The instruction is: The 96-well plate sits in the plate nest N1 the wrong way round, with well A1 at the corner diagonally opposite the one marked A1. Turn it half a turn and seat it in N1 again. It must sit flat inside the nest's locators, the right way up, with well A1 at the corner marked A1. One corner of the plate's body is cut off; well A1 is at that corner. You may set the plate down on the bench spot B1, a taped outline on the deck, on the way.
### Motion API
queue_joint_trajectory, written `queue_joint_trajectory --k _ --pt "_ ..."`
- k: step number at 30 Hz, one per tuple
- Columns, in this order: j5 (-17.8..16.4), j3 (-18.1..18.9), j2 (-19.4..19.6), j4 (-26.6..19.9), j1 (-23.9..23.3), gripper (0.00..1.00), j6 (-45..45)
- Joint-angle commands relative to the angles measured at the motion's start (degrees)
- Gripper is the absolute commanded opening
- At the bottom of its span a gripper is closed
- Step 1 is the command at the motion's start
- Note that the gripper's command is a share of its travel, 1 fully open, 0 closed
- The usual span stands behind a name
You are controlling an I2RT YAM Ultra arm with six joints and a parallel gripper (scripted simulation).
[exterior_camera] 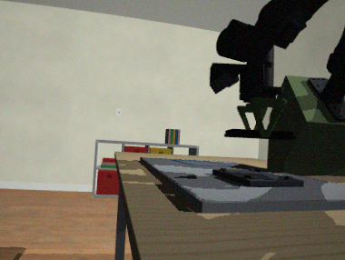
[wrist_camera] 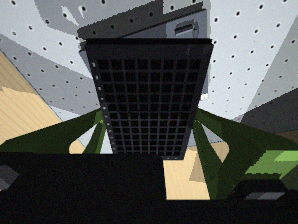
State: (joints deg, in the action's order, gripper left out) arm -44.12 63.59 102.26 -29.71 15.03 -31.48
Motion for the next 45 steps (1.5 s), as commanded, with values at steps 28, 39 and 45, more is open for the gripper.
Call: queue_joint_trajectory --k 28,39,45 --pt "0.20 0.47 -0.22 -0.06 -1.11 0.00 21.13" --pt "0.14 0.60 0.00 -0.11 -1.26 0.00 38.51" --pt "0.11 0.68 0.13 -0.14 -1.35 0.00 50.08"
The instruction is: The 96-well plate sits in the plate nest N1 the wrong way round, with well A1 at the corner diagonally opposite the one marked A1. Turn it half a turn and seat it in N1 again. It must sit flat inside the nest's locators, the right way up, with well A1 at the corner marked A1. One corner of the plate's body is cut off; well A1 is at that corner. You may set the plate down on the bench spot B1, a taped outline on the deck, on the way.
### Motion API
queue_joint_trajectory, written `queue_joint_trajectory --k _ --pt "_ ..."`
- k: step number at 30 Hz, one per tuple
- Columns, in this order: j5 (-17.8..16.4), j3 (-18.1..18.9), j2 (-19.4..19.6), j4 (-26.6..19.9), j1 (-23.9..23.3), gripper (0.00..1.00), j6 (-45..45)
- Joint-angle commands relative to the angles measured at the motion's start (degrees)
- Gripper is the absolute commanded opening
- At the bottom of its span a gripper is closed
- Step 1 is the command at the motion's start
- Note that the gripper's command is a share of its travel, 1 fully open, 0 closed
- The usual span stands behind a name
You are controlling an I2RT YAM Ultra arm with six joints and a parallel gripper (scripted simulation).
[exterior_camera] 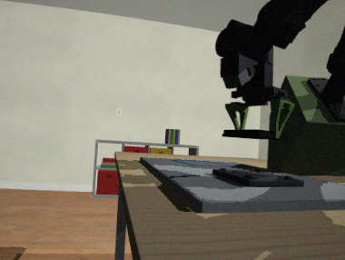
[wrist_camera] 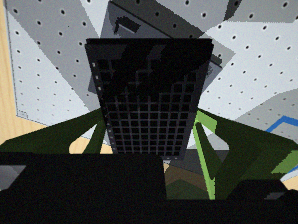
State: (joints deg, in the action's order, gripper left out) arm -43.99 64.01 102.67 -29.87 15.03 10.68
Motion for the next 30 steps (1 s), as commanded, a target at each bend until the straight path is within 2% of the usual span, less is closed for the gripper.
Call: queue_joint_trajectory --k 1,4,6,21,23,30 --pt "-0.03 0.28 -0.27 0.01 -1.36 0.00 9.85" --pt "-0.05 0.31 -0.21 0.00 -1.40 0.00 15.63" --pt "-0.05 0.31 -0.21 0.00 -1.40 0.00 15.63" --pt "-0.10 0.42 -0.03 -0.04 -1.52 0.00 44.44" --pt "-0.10 0.42 -0.03 -0.04 -1.52 0.00 44.44" --pt "-0.11 0.46 0.02 -0.06 -1.55 0.00 57.83"
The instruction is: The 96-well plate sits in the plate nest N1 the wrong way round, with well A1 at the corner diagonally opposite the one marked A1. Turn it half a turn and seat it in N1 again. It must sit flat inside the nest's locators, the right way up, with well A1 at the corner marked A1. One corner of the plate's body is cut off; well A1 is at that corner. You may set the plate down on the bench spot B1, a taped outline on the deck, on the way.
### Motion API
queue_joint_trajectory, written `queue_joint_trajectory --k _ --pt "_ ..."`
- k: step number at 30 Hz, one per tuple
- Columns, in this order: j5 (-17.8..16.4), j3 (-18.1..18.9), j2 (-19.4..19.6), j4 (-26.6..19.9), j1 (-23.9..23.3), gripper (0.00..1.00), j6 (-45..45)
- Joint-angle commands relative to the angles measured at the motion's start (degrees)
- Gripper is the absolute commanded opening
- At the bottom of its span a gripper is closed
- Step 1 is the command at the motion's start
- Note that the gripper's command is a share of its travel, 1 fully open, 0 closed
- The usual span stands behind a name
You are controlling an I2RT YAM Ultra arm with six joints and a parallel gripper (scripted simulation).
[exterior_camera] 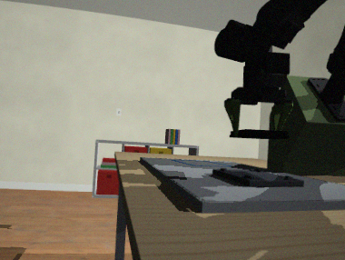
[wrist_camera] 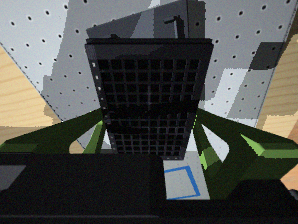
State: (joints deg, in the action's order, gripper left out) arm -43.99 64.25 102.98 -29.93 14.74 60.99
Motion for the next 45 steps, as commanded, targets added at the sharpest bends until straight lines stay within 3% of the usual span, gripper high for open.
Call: queue_joint_trajectory --k 1,4,45 --pt "-0.11 0.22 -0.29 0.00 -1.26 0.00 9.43" --pt "-0.11 0.23 -0.27 0.00 -1.27 0.00 14.30" --pt "-0.12 0.32 -0.20 -0.04 -1.29 0.00 14.33"
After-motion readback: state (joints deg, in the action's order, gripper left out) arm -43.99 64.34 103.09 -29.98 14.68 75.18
